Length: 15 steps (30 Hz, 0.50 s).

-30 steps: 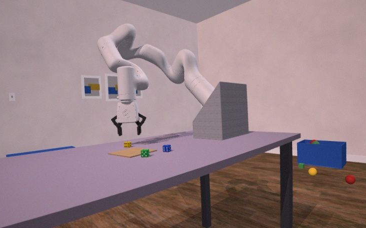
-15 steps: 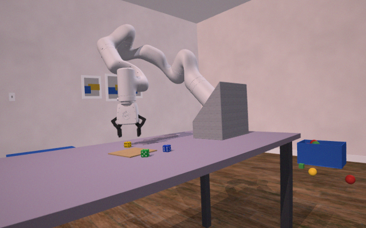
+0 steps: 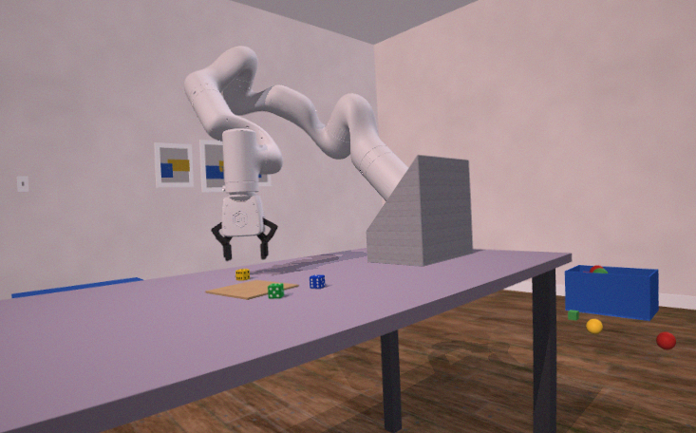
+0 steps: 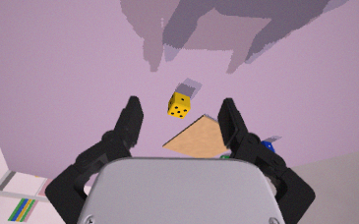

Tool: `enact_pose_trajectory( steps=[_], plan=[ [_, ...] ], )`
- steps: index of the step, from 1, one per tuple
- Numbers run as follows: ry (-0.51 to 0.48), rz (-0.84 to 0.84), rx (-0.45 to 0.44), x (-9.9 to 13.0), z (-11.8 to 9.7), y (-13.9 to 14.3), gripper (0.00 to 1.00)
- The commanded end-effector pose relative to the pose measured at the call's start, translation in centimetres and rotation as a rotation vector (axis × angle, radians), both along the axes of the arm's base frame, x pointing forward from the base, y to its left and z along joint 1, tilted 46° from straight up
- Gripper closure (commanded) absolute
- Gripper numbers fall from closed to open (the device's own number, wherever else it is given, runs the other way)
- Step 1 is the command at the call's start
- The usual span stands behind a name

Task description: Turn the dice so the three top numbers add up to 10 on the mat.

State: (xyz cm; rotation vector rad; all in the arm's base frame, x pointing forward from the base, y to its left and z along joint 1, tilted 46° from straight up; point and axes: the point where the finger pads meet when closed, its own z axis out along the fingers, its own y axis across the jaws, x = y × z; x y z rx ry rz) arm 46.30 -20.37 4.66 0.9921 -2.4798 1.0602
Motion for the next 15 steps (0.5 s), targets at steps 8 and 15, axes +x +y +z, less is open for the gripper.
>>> enact_pose_trajectory(
  steps=[8, 15],
  plan=[
    [-0.001, 0.001, 0.0, 0.05, 0.03, 0.03, 0.0],
    [-0.001, 0.001, 0.0, 0.0, -0.19, 0.25, 0.0]
  ],
)
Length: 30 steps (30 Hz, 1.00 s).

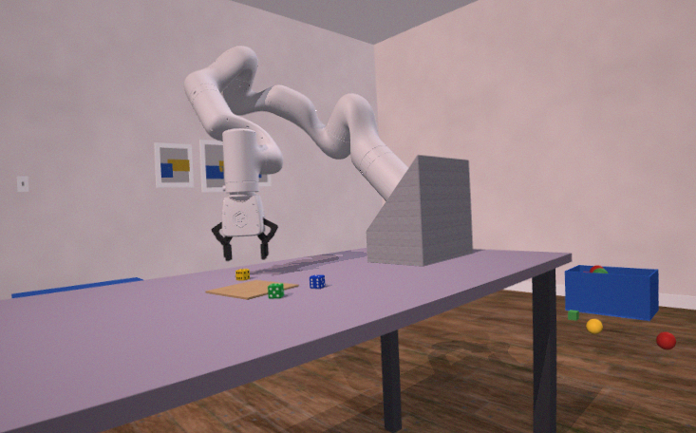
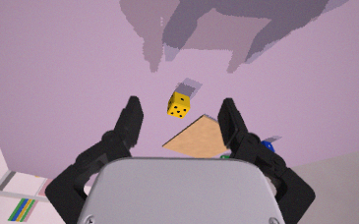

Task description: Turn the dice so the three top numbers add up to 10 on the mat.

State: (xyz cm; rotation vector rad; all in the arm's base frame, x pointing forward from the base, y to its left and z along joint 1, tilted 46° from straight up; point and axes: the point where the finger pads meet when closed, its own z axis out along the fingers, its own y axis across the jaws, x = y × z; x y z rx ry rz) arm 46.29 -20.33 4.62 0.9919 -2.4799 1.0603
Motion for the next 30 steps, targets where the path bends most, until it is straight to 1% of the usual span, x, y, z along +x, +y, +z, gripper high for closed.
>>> enact_pose_trajectory(
  steps=[1, 5, 7, 11, 15, 22, 24, 30],
  plan=[
    [-0.001, 0.001, 0.0, 0.0, -0.3, 0.3, 0.0],
    [-0.001, 0.001, 0.0, -0.2, -1.1, 1.1, 0.0],
    [-0.001, 0.001, 0.0, -0.2, -1.1, 1.1, 0.0],
    [-0.001, 0.001, 0.0, -0.6, -2.6, 2.6, 0.0],
    [-0.001, 0.001, 0.0, -1.1, -4.8, 4.6, 0.0],
    [-0.001, 0.001, 0.0, -2.1, -9.4, 9.1, 0.0],
    [-0.001, 0.001, 0.0, -2.1, -9.4, 9.1, 0.0],
    [-0.001, 0.001, 0.0, -3.0, -13.1, 12.7, 0.0]
  ],
)
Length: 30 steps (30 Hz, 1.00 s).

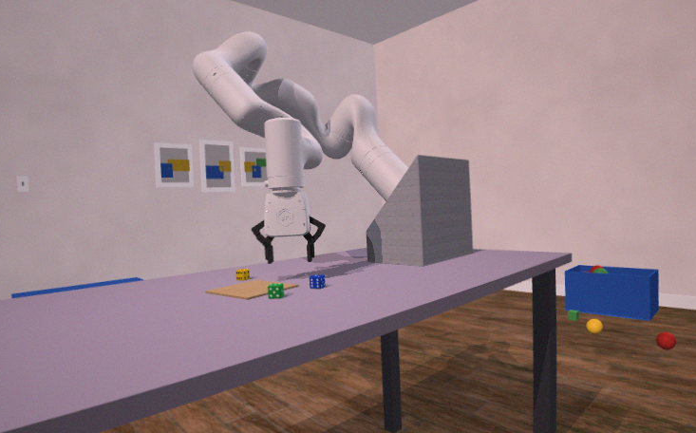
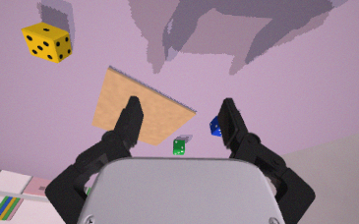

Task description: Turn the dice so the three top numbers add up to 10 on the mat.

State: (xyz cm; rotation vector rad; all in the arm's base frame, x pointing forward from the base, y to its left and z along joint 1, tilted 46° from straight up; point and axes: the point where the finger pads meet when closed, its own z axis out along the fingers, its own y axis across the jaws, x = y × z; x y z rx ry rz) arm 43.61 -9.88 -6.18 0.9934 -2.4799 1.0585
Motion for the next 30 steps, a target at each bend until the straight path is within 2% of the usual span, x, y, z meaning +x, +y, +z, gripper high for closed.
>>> enact_pose_trajectory(
  steps=[1, 9, 30],
  plan=[
    [-0.002, 0.0, -0.001, -0.4, -2.8, 2.7, 0.0],
    [-0.002, 0.0, -0.001, -1.1, -5.7, 5.5, 0.0],
    [-0.002, 0.0, -0.001, -1.2, -6.2, 6.1, 0.0]
  ],
)
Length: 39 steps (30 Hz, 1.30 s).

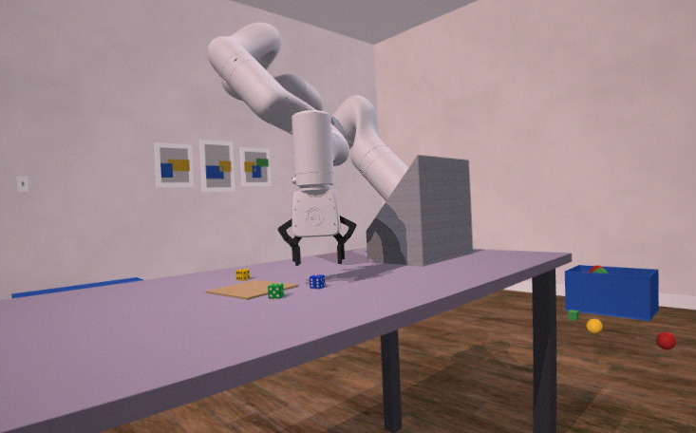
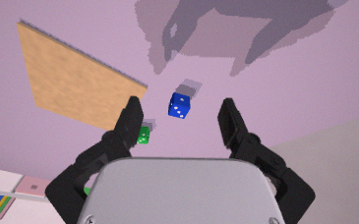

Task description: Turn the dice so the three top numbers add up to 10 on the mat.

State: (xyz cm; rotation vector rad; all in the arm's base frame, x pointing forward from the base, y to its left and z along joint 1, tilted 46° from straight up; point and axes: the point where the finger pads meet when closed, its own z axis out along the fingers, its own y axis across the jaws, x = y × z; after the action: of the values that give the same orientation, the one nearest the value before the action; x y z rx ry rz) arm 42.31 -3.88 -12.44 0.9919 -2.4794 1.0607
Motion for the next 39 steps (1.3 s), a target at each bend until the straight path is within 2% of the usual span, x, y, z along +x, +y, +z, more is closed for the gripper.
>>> enact_pose_trajectory(
  steps=[1, 32, 35, 39],
  plan=[
    [-0.001, 0.001, 0.0, 0.1, 0.0, 0.1, 0.0],
    [-0.001, 0.001, 0.0, 0.4, 0.0, 0.1, 0.0],
    [-0.001, 0.001, 0.0, 1.7, 0.0, 0.1, 0.0],
    [-0.001, 0.001, 0.0, 4.6, 0.0, 0.3, 0.0]
  ],
)
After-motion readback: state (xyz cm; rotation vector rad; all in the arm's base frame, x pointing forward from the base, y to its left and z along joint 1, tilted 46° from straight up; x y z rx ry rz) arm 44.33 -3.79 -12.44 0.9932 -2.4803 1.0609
